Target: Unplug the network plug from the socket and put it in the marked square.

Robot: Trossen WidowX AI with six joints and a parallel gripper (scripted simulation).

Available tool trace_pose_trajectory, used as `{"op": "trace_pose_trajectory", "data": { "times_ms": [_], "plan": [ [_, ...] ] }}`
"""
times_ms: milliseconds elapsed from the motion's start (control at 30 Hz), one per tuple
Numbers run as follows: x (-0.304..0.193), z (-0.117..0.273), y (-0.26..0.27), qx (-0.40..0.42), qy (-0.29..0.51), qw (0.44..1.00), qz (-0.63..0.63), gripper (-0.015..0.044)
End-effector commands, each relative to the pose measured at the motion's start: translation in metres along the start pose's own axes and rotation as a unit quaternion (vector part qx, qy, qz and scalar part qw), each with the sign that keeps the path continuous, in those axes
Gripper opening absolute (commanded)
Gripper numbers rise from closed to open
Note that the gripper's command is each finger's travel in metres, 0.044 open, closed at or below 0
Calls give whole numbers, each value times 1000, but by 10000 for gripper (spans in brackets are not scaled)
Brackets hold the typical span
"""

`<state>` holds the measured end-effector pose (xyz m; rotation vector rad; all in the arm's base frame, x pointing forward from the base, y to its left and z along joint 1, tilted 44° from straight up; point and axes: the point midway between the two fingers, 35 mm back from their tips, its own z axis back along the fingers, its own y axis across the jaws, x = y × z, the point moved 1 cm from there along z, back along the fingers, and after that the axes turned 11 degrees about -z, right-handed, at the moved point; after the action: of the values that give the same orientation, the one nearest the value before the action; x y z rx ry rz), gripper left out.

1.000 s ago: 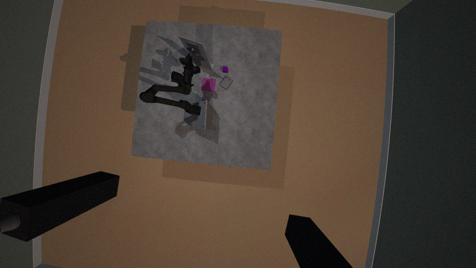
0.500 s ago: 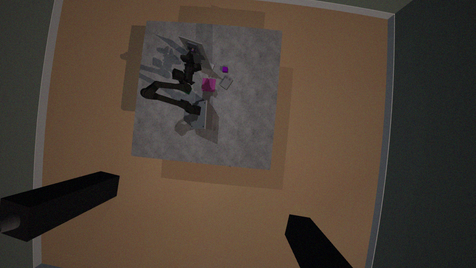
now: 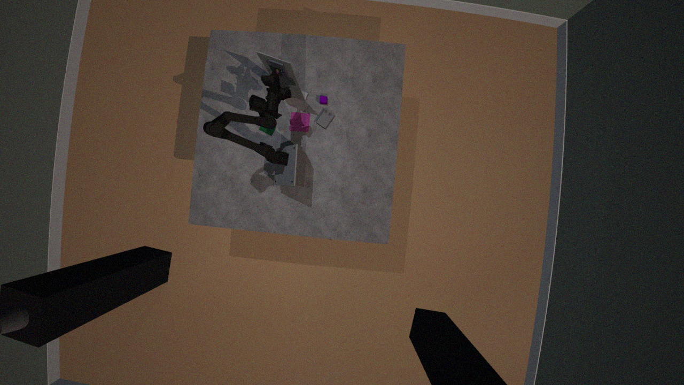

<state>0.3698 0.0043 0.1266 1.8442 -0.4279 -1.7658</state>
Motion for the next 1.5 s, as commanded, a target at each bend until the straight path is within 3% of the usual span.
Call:
{"op": "trace_pose_trajectory", "data": {
  "times_ms": [0, 700, 1467],
  "plan": [
    [3, -5, 0, 2, -2, 1000, -2, 156],
    [3, -5, 0, 2, -2, 1000, -2, 3],
    [0, 4, 0, 2, -3, 1000, -2, 0]
  ]
}}
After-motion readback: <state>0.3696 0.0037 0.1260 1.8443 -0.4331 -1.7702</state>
